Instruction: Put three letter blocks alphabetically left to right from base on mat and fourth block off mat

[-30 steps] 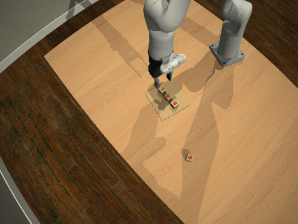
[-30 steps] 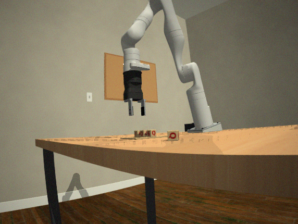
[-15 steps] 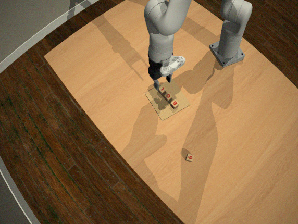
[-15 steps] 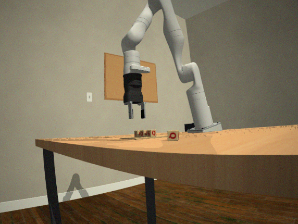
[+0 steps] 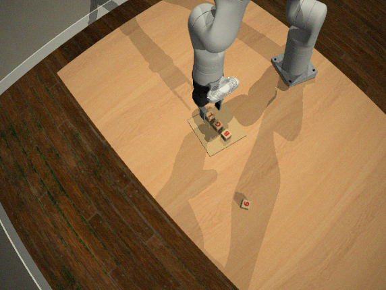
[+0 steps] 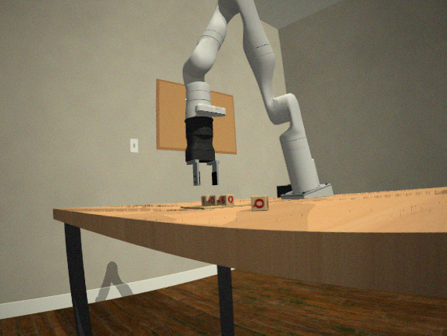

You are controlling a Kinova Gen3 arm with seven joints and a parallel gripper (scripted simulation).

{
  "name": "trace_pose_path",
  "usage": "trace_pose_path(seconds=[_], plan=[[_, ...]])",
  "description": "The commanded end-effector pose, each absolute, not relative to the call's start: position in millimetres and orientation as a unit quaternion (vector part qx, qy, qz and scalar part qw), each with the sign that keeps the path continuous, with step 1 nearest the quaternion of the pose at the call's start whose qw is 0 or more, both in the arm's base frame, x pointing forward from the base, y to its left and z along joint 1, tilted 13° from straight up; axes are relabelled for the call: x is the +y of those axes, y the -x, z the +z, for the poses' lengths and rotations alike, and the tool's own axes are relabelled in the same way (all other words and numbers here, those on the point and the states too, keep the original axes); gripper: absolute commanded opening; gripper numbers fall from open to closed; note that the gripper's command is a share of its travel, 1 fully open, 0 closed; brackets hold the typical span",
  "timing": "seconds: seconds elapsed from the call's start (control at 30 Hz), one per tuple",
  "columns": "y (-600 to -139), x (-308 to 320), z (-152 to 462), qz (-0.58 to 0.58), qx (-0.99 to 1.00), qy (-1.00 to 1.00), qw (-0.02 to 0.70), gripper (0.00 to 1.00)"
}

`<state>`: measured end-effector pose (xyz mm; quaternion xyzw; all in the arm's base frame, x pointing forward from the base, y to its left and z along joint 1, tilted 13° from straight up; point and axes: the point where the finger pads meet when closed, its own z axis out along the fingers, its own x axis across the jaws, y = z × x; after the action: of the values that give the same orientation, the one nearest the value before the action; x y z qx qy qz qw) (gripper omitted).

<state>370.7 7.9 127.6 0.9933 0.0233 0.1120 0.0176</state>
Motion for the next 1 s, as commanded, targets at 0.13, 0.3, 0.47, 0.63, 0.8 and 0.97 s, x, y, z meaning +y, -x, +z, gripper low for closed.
trace_pose_path(seconds=[0.13,0.3,0.47,0.63,0.8,0.97], plan=[[-370,5,119,0.107,0.021,-0.994,0.02,1.0],[-371,5,113,0.107,0.021,-0.994,0.02,1.0],[-372,5,110,0.107,0.021,-0.994,0.02,1.0],[-372,5,109,0.107,0.021,-0.994,0.02,1.0],[-372,5,108,0.107,0.021,-0.994,0.02,1.0],[-372,5,108,0.107,0.021,-0.994,0.02,1.0]])
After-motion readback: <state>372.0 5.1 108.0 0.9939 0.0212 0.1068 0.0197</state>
